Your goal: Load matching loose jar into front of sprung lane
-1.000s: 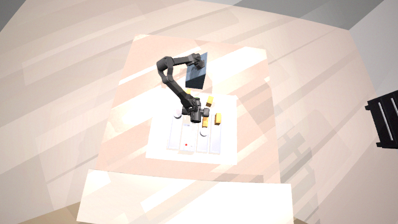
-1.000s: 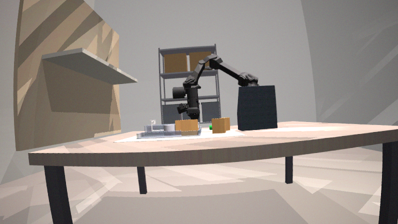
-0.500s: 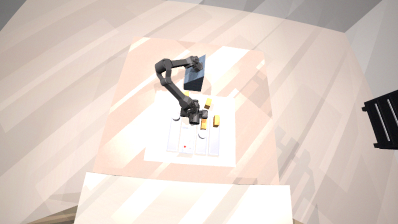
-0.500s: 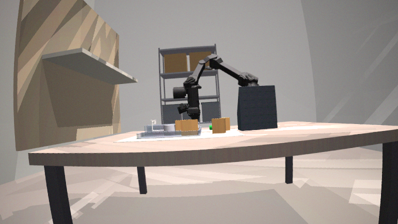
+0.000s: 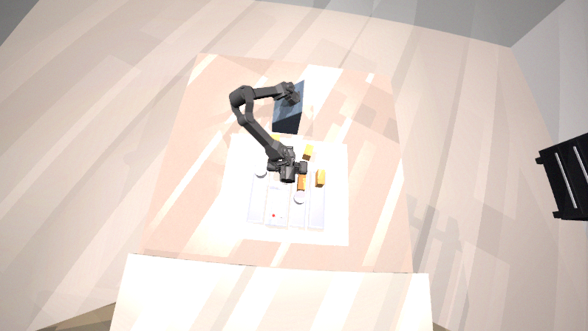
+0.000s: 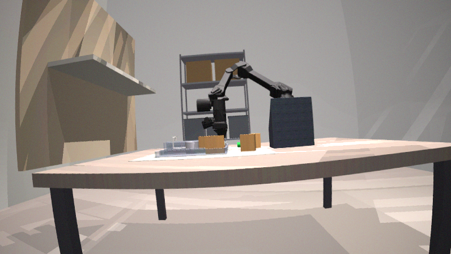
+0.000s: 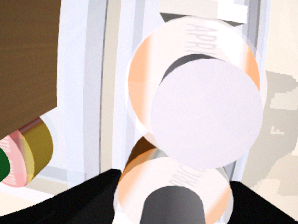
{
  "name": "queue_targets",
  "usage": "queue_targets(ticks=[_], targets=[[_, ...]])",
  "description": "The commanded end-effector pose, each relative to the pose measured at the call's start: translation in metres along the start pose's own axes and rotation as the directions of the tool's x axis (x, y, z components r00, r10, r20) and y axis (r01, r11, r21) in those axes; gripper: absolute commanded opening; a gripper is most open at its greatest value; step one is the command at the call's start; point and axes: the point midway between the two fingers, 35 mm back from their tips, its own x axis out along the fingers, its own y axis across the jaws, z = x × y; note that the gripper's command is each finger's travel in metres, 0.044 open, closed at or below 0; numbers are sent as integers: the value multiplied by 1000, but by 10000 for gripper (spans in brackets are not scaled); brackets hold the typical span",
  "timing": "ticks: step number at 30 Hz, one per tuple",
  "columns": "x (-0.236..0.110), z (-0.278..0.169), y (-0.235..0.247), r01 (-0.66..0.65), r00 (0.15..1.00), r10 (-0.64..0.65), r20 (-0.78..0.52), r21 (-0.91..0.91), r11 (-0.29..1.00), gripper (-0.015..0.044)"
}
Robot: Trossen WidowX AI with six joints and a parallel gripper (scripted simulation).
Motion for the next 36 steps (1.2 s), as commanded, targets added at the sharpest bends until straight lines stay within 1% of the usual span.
queue_targets(ticks=[1,31,36], targets=[[1,1,-2,5,1000,-5,5,5,1000,0],[0,-2,0,5,1000,-5,4,5,1000,0],[0,-1,0,5,1000,-5,5,5,1000,131]])
